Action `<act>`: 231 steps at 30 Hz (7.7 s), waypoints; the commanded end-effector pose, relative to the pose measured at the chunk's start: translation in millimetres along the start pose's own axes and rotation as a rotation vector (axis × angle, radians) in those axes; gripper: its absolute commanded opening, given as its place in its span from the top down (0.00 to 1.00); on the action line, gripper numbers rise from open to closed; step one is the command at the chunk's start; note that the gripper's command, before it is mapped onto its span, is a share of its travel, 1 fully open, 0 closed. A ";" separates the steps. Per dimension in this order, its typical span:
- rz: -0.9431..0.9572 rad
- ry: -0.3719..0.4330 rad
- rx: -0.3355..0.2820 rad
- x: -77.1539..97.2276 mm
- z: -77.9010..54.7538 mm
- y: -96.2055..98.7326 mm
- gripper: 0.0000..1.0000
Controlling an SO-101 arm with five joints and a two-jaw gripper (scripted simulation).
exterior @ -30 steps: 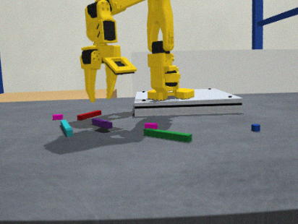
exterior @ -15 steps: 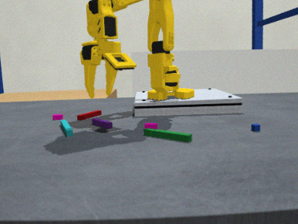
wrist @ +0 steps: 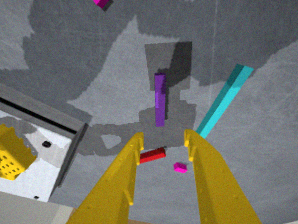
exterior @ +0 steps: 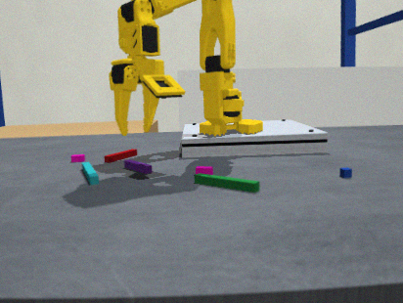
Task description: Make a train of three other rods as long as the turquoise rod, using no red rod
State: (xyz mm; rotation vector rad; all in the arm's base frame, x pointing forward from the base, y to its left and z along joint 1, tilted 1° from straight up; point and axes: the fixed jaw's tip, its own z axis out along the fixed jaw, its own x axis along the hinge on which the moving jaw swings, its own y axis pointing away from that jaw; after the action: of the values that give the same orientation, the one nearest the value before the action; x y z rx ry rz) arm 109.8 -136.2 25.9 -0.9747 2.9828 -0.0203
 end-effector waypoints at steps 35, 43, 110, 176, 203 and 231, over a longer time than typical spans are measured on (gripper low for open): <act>0.012 0.000 -0.020 0.0 34.4 4.0 0.81; 0.012 0.000 -0.020 0.1 41.3 4.2 0.81; 0.008 0.001 -0.040 -0.2 51.0 0.7 0.81; 0.005 0.000 -0.028 -0.5 53.0 -2.9 0.98; 0.005 0.000 -0.028 -0.5 53.0 -2.9 1.00; 0.005 0.000 -0.028 -0.7 22.4 -8.0 1.00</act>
State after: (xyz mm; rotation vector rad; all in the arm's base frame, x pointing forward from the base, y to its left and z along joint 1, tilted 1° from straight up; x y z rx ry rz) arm 112.7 -139.8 -4.5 -0.9798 2.9988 0.0501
